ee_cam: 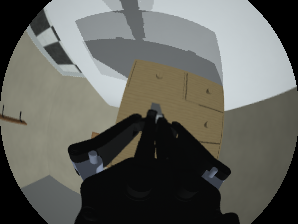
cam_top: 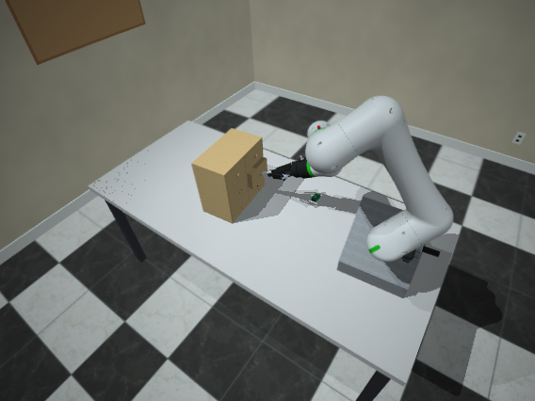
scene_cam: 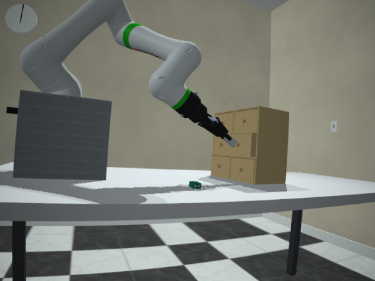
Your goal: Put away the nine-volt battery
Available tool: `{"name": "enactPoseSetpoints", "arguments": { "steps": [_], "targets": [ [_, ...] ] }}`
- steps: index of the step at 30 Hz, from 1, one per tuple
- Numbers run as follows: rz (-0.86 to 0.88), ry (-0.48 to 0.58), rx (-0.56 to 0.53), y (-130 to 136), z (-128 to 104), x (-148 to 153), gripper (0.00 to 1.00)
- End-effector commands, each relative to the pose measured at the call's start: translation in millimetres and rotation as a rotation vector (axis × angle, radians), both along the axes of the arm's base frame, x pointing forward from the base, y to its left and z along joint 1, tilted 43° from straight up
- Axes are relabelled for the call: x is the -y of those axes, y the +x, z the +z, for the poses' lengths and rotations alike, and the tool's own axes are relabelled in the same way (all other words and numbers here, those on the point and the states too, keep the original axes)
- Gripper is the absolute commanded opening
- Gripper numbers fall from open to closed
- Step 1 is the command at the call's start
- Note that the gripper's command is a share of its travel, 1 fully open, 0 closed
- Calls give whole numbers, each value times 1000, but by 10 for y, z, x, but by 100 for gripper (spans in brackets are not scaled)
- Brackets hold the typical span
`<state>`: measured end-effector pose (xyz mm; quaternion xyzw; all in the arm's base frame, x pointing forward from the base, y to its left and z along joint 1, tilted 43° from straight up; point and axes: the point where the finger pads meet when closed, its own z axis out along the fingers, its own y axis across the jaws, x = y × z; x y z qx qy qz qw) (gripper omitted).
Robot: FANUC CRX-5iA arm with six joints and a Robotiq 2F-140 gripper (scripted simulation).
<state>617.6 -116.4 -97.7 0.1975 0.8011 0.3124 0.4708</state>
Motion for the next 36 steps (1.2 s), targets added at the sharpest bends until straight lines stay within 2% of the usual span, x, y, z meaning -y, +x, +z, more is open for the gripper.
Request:
{"name": "enactPoseSetpoints", "arguments": {
  "steps": [1, 19, 36],
  "targets": [
    [0, 0, 0, 47, 0, 2, 0],
    [0, 0, 0, 207, 0, 8, 0],
    [0, 0, 0, 245, 0, 9, 0]
  ]
}}
